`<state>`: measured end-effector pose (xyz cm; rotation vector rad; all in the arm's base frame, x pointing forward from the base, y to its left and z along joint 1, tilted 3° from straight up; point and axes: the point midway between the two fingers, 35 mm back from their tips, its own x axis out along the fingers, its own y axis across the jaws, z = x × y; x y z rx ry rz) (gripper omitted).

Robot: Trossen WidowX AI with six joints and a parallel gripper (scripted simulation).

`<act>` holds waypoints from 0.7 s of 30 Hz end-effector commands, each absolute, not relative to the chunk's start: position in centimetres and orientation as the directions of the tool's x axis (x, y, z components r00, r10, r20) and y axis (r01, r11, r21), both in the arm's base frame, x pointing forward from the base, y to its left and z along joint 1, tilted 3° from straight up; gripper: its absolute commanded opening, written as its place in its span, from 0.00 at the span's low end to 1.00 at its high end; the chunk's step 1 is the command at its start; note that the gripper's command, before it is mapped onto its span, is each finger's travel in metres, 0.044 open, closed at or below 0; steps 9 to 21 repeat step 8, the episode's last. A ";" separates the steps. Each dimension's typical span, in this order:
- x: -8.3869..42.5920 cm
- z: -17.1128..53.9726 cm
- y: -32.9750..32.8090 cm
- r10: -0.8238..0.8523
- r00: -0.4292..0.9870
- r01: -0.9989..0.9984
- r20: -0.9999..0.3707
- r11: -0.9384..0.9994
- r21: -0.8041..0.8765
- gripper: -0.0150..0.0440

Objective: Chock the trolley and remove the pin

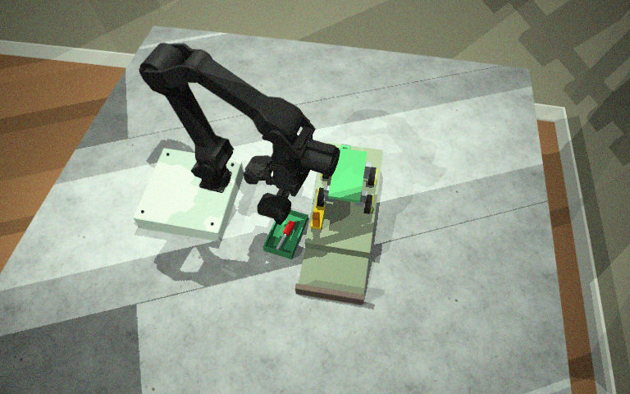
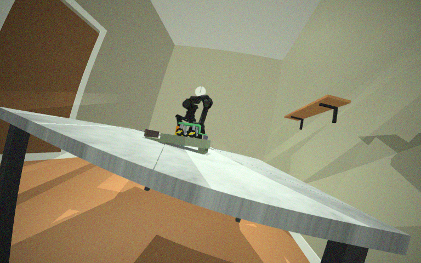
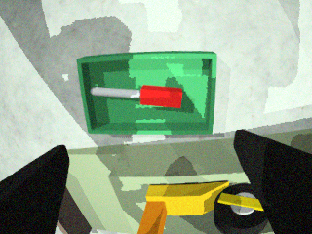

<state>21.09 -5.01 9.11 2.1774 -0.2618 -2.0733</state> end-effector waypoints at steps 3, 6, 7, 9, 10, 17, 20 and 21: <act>21.0 11.0 -5.0 -0.213 0.045 -0.047 -0.976 -0.976 0.211 1.00; 21.0 11.1 -5.0 -0.213 0.045 -0.047 -0.976 -0.976 0.211 1.00; 21.1 10.8 -5.0 -0.210 0.050 -0.041 -0.976 -0.977 0.208 1.00; 21.1 10.8 -5.0 -0.210 0.050 -0.041 -0.976 -0.977 0.208 1.00; 21.1 10.8 -5.0 -0.210 0.050 -0.041 -0.976 -0.977 0.208 1.00; 21.1 10.8 -5.0 -0.210 0.050 -0.041 -0.976 -0.977 0.208 1.00; 21.1 10.8 -5.0 -0.210 0.050 -0.041 -0.976 -0.977 0.208 1.00; 21.1 10.8 -5.0 -0.210 0.050 -0.041 -0.976 -0.977 0.208 1.00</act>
